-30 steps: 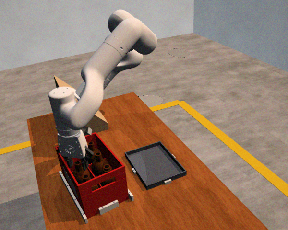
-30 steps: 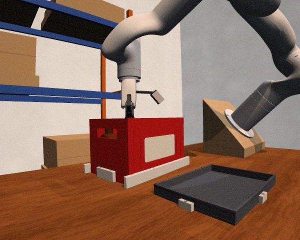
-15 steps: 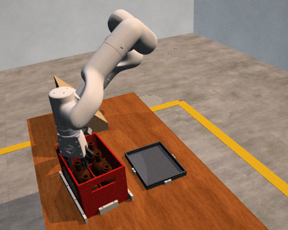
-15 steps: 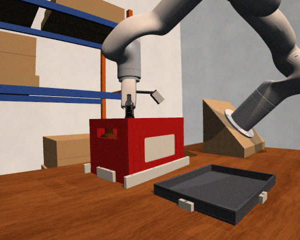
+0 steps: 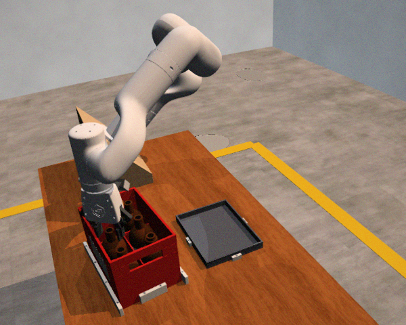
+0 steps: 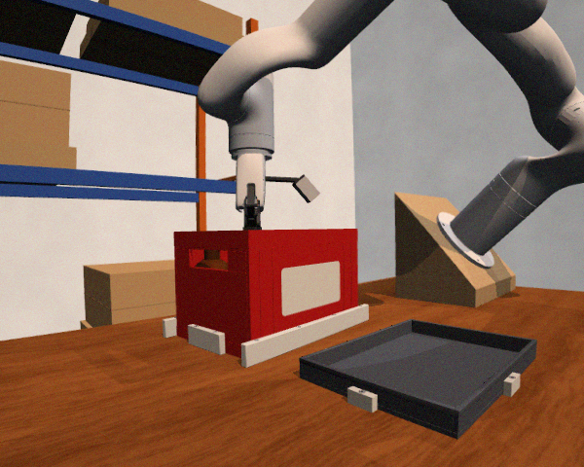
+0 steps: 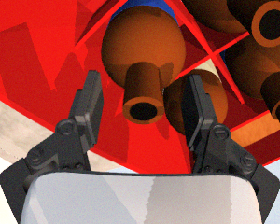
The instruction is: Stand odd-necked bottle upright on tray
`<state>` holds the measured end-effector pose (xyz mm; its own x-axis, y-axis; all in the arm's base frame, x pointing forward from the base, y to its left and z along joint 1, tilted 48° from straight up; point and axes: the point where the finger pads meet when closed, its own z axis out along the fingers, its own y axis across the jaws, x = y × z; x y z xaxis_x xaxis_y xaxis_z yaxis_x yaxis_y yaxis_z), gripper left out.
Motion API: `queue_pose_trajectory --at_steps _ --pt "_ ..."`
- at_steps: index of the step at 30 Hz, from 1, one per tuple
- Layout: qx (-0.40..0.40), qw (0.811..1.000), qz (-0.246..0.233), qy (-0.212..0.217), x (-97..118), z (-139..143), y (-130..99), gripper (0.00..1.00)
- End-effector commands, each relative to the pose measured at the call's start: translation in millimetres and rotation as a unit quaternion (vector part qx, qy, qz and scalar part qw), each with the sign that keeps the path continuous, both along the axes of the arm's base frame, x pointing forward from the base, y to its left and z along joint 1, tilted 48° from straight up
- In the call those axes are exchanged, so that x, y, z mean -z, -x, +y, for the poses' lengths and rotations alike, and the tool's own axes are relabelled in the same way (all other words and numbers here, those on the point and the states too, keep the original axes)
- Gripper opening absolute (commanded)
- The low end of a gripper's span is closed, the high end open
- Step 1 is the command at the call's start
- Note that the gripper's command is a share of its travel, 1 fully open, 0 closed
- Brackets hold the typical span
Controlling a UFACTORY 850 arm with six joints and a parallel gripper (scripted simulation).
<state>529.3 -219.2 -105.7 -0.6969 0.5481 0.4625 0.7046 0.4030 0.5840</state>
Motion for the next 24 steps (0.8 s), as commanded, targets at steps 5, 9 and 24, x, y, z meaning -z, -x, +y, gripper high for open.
queue_pose_trajectory --at_steps 5,9,24 --pt "0.0 1.0 -0.001 0.001 -2 -3 0 0.65" --pt "0.0 1.0 -0.001 0.001 -6 -7 0 0.65" --pt "0.0 1.0 -0.001 0.001 -31 -35 6 0.65"
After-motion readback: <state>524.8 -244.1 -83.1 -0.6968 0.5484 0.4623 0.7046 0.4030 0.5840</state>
